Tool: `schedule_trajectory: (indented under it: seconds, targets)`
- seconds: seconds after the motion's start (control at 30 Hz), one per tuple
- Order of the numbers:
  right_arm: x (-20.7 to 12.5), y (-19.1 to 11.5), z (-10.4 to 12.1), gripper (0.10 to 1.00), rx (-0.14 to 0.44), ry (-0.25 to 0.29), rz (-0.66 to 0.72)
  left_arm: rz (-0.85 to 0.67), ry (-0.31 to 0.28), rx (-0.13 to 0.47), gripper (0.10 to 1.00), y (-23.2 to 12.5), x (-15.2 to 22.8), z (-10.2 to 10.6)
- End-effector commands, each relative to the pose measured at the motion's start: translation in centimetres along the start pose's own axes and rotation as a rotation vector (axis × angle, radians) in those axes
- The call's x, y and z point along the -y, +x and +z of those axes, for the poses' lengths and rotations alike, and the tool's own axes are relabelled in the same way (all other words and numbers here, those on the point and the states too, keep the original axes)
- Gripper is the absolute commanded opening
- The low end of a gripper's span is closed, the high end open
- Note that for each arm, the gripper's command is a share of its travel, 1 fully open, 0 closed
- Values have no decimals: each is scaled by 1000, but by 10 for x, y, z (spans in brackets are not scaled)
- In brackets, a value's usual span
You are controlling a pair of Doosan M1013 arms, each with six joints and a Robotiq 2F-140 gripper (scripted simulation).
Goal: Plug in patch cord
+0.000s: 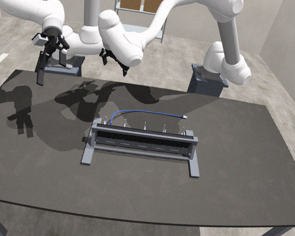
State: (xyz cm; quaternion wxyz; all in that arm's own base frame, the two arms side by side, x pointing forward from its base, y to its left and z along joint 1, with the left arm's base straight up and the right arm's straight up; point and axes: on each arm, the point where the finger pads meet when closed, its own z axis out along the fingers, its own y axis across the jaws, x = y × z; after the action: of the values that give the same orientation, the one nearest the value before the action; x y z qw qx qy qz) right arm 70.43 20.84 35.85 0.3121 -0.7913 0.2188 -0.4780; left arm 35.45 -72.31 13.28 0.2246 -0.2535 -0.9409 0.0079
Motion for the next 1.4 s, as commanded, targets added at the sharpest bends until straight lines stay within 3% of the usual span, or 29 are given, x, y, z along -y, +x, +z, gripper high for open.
schedule_trajectory:
  seconds: [0.0,0.83,1.1,1.37]
  targets:
    - [1,1,0,1000,-1,1,0,1,0,2,1000,0,0,-1]
    - [-3,6,1,1000,-6,2,-1,1,0,2,1000,0,0,-1]
    - [-13,22,3,1000,-22,6,-4,1,0,2,1000,0,0,-1]
    - [-43,64,7,1000,-52,16,-12,1,0,2,1000,0,0,-1]
